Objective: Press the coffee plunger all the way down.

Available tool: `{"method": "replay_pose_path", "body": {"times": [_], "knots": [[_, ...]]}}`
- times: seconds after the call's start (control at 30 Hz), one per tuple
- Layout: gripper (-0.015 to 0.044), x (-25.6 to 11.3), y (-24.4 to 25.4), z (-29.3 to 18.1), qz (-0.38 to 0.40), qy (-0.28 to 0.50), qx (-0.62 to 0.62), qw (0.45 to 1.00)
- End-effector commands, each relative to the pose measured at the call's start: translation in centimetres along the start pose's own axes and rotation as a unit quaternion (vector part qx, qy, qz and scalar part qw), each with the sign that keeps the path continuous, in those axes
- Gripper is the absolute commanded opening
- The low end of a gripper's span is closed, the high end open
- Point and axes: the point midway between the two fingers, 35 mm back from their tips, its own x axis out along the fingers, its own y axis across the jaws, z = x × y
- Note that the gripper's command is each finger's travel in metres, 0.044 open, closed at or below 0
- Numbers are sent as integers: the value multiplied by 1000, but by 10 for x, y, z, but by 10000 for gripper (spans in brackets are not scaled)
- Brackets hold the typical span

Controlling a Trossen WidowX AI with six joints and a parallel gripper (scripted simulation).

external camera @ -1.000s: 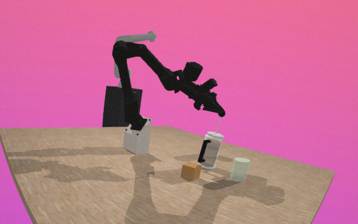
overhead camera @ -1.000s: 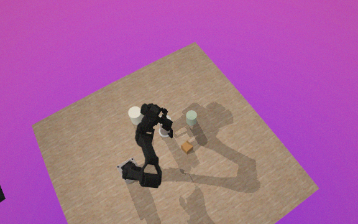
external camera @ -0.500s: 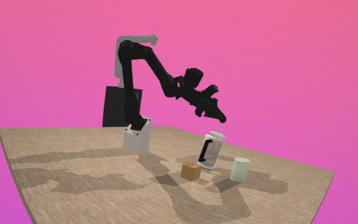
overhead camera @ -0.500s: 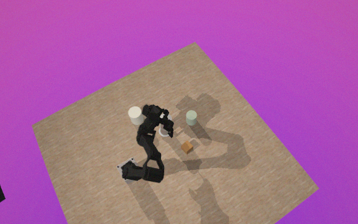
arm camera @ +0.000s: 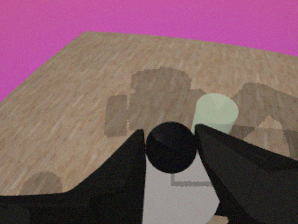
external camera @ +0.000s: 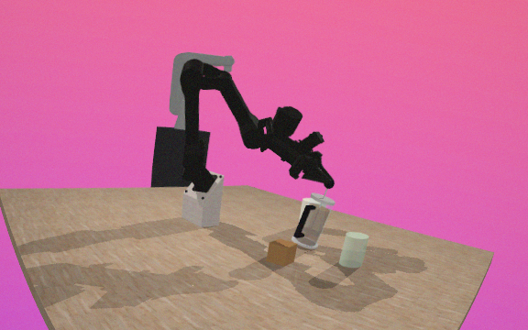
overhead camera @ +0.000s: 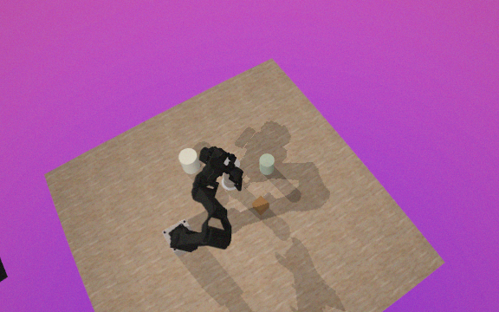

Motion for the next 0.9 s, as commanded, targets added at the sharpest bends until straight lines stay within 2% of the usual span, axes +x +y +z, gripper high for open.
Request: {"method": "replay_pose_path", "body": {"times": [0.0,0.87], "knots": [[122,6,0,-17,-4,28,-12,1000],[122,7,1,-14,-4,28,-12,1000]]}}
